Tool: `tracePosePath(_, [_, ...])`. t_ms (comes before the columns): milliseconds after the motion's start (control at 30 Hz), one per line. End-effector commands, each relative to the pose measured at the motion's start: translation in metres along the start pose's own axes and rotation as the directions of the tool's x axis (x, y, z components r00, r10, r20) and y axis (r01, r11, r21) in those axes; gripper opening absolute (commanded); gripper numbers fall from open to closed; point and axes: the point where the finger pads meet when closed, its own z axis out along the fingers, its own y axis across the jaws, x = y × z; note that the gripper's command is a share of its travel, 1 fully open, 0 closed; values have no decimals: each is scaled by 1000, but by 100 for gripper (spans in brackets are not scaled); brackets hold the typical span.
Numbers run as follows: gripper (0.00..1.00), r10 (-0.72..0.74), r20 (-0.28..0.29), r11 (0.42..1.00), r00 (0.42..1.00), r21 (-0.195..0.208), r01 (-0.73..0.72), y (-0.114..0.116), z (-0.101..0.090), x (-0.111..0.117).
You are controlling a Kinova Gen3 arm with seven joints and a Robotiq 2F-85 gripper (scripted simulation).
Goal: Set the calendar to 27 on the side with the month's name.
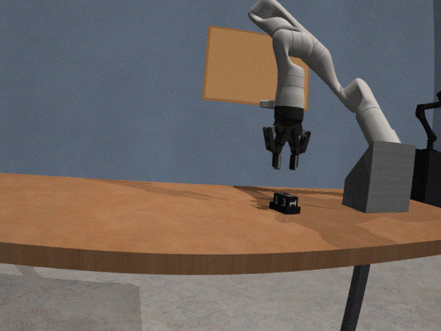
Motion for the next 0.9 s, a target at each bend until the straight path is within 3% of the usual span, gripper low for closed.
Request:
tracePosePath(0, [48,0,1,1000,1000,2,0,0,-1,0])
tracePosePath(500, [48,0,1,1000,1000,2,0,0,3,0])
tracePosePath(867, [48,0,1,1000,1000,2,0,0,16,0])
